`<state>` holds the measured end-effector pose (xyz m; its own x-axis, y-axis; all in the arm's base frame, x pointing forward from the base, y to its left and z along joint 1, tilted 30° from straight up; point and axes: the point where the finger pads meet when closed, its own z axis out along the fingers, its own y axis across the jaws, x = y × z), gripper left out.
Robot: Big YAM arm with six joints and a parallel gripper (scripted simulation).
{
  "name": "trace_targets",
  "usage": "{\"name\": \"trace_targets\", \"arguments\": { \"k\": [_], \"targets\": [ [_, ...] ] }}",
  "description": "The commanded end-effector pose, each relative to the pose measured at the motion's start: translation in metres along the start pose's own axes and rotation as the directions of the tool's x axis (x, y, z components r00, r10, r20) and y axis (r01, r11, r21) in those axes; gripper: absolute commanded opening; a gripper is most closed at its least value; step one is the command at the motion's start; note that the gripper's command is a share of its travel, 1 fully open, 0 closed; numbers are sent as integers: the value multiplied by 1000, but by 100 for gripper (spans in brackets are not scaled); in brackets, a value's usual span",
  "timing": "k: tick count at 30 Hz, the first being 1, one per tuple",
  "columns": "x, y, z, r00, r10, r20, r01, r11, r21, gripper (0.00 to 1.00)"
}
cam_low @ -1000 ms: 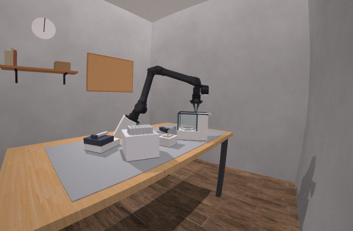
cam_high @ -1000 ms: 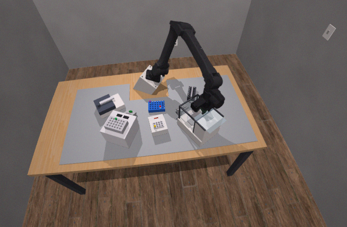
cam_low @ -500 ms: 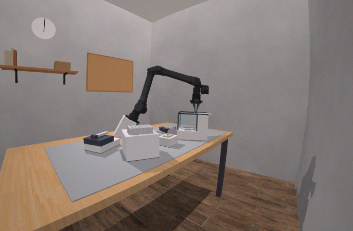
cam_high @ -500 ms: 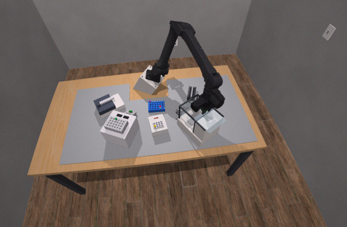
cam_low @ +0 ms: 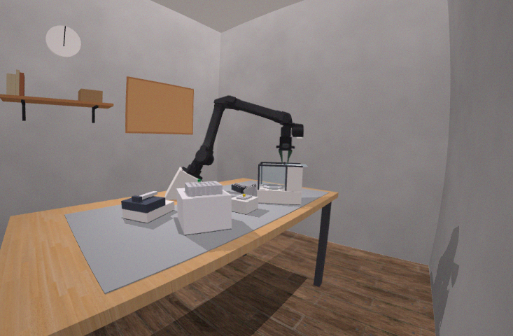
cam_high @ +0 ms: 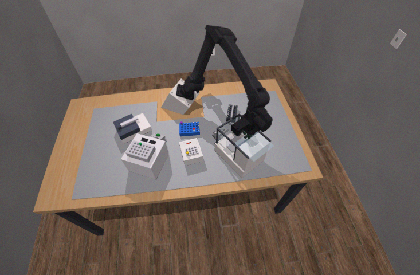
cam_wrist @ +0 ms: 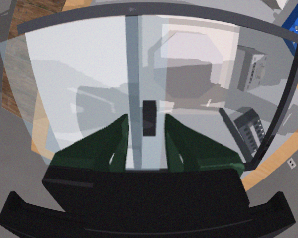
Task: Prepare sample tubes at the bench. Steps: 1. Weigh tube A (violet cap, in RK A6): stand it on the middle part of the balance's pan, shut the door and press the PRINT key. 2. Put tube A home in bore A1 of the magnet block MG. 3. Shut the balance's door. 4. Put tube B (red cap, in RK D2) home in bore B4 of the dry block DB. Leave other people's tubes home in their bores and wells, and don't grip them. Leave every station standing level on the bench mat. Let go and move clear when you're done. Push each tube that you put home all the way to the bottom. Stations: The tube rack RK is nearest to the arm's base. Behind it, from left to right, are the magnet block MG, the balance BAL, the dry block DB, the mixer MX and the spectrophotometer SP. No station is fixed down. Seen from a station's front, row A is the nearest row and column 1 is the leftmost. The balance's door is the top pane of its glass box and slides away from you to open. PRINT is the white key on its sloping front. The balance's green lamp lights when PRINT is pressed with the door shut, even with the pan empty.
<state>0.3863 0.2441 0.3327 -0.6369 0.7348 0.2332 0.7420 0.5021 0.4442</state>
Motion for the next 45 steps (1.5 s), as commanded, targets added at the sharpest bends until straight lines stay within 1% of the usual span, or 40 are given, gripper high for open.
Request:
{"name": "trace_targets", "arguments": {
  "k": [1,42,43,44,45],
  "targets": [
    [1,12,-12,1000,-9,7,10,999,-36,30],
    [1,12,-12,1000,-9,7,10,999,-36,30],
    [-1,23,-19,1000,-10,13,11,998,-55,30],
    [-1,19,-25,1000,-7,14,8,999,-50,30],
    [-1,19,-30,1000,-12,17,13,998,-58,30]
  ]
}}
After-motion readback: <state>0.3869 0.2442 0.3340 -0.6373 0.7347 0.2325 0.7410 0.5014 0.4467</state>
